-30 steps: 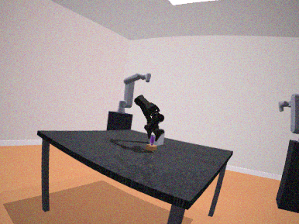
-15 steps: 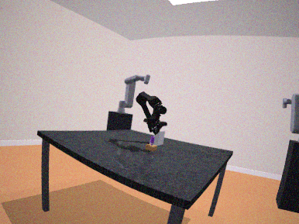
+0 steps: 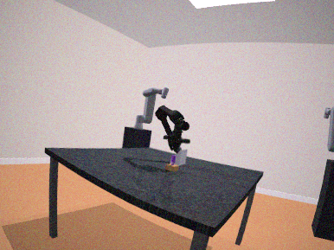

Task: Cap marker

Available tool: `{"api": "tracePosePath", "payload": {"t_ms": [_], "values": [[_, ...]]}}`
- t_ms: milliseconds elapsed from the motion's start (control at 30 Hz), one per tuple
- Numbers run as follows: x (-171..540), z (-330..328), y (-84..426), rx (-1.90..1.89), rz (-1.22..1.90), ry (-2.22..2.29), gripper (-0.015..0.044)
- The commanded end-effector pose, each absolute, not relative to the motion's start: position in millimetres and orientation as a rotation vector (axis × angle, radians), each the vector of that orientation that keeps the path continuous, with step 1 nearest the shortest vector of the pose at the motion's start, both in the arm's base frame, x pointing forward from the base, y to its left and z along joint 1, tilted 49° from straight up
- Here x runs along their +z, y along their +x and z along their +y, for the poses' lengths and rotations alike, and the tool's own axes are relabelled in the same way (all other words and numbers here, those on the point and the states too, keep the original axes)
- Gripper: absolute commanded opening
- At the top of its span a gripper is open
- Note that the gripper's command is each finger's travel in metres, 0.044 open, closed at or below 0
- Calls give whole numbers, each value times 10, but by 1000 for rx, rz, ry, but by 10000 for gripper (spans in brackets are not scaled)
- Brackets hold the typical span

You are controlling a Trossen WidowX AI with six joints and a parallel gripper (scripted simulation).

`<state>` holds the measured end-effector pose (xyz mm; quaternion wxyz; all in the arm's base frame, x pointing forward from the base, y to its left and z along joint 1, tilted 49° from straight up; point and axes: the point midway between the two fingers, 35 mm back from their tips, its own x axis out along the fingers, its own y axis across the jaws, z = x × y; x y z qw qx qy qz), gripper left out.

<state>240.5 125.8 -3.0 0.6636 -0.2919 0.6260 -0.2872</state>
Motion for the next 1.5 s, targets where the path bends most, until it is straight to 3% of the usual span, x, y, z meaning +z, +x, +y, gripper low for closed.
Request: {"api": "tracePosePath", "payload": {"t_ms": [0, 1167, 1467], "values": [[-18, 1262, 2415, -643, 1410, -659, 0], [-250, 1010, 2441, -644, 1409, -651, 0], [328, 1667, 2391, -641, 1411, -651, 0]]}}
